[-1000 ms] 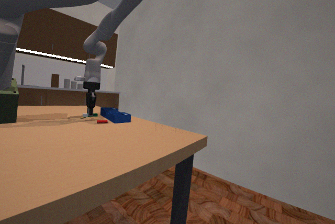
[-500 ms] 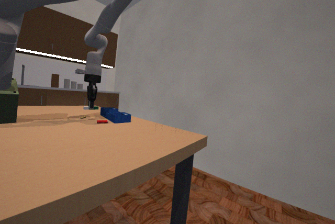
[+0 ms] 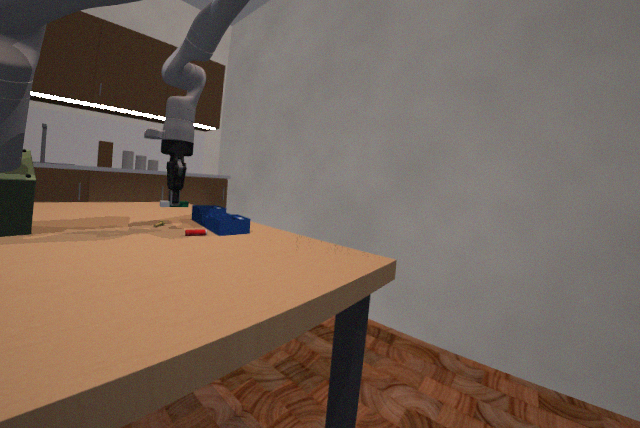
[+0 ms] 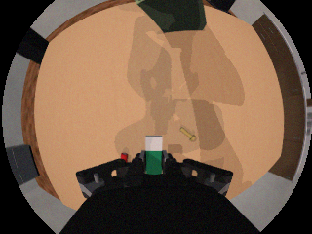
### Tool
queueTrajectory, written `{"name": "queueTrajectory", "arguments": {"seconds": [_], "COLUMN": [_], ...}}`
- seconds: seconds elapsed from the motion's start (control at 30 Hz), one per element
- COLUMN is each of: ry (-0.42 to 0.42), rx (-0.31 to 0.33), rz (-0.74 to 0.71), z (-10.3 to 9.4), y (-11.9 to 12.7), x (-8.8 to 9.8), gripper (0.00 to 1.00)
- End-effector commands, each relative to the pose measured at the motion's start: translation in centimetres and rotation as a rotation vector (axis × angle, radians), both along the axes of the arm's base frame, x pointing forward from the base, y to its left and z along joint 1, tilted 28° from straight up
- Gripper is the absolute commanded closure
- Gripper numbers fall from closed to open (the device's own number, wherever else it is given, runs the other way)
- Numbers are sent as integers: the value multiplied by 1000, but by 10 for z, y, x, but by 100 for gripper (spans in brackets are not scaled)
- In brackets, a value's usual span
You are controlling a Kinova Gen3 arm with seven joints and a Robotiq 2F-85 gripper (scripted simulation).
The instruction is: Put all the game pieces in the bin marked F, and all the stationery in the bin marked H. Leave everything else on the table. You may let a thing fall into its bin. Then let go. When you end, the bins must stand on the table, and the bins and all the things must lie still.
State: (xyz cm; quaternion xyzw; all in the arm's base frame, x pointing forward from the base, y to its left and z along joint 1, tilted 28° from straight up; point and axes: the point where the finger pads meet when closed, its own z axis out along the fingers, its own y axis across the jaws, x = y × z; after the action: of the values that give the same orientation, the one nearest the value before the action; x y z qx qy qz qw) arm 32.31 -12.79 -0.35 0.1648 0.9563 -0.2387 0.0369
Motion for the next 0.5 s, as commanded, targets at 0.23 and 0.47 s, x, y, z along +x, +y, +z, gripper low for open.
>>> {"name": "queueTrajectory", "arguments": {"seconds": [0.23, 0.47], "ry": [0, -53], "rx": [-1, -5], "rz": [-1, -102], "z": [3, 3], "y": [1, 1], "x": [25, 62], "gripper": [81, 81]}}
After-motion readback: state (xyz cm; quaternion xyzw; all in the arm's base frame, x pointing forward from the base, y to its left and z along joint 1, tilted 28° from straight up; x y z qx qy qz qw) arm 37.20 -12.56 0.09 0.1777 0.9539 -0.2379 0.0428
